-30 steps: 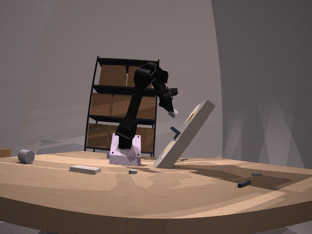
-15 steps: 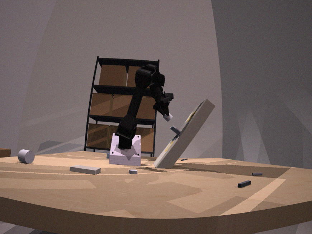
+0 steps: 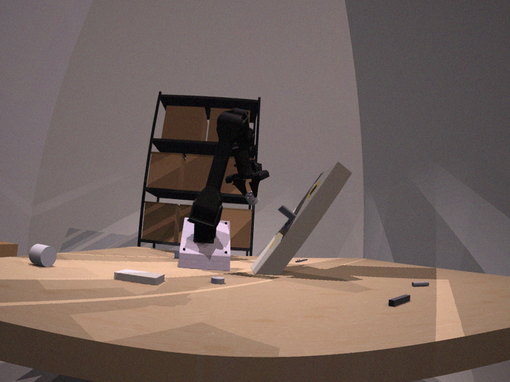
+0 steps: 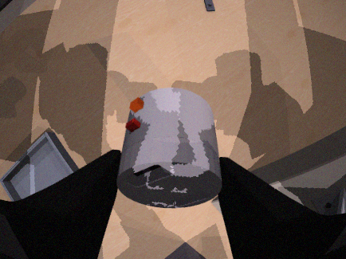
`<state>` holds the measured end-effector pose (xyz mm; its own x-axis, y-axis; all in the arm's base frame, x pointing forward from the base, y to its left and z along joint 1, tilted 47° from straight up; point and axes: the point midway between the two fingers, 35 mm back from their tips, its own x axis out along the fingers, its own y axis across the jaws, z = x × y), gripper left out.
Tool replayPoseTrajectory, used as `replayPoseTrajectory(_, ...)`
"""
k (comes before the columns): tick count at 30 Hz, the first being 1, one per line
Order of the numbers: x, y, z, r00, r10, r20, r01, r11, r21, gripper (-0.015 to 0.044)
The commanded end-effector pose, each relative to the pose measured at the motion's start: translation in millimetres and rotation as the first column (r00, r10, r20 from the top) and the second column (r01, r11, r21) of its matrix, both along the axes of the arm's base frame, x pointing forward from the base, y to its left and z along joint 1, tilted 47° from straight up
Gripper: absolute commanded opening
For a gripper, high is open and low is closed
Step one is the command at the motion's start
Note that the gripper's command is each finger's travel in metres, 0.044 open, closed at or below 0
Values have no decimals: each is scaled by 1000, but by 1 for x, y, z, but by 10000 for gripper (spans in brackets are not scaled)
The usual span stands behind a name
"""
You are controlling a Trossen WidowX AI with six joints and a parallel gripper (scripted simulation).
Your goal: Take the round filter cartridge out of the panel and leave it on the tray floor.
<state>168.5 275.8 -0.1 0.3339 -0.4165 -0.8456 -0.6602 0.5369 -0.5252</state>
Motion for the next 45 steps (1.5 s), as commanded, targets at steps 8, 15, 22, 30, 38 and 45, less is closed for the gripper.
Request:
replayPoseTrajectory(8,-35,23,-33,951,245,-188,-239,969,55,0)
replayPoseTrajectory(15,-52,18,-51,931,290,-221,-285,957,56,0)
replayPoseTrajectory(22,-90,7,-86,873,381,-305,-375,924,83,0)
replayPoseTrajectory(30,-143,-14,-124,759,492,-427,-475,866,156,0)
replayPoseTrajectory(38,-190,-46,-153,613,585,-532,-556,797,235,0)
replayPoseTrajectory(45,-198,-54,-157,583,599,-549,-568,784,251,0)
